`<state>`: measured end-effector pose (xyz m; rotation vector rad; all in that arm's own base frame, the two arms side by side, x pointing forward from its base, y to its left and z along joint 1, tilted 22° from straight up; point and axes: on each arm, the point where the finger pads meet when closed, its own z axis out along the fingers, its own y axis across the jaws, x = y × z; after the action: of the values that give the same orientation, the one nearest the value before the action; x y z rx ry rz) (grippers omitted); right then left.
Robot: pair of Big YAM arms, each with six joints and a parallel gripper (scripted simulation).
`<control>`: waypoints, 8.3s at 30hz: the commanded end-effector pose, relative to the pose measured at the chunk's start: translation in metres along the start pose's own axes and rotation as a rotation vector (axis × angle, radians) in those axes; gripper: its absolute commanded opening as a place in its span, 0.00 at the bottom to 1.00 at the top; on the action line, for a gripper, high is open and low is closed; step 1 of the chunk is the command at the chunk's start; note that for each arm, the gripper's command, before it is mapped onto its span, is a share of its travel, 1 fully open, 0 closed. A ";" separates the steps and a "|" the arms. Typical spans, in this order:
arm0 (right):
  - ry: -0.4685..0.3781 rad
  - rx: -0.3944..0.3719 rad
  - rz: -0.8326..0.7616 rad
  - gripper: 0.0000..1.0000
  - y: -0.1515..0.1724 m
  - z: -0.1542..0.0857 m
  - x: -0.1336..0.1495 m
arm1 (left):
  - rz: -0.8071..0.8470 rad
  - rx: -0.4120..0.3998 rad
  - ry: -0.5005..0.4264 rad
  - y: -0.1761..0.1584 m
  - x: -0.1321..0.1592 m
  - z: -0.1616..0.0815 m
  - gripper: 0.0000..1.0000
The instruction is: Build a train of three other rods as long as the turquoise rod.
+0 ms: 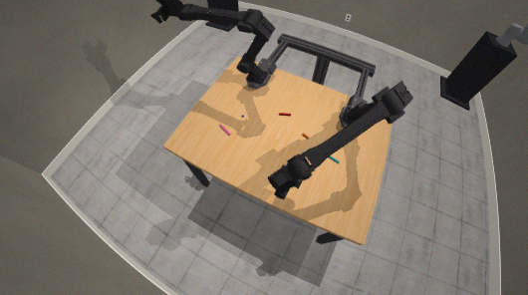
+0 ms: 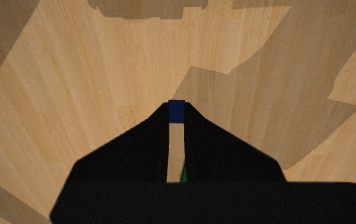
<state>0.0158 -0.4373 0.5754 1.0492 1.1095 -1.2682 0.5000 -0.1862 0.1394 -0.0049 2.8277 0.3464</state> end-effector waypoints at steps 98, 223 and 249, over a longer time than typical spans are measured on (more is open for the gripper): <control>-0.087 0.023 0.012 1.00 -0.010 0.003 -0.046 | 0.237 -0.010 0.013 -0.145 0.309 0.092 0.04; -0.087 0.023 0.012 1.00 -0.010 0.003 -0.046 | 0.190 0.009 0.001 -0.161 0.293 0.082 0.04; -0.087 0.023 0.012 1.00 -0.010 0.003 -0.046 | 0.196 0.000 0.007 -0.156 0.297 0.085 0.04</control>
<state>0.0158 -0.4373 0.5754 1.0492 1.1095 -1.2682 0.2355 -0.3030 -0.0606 0.3104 2.8399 0.3891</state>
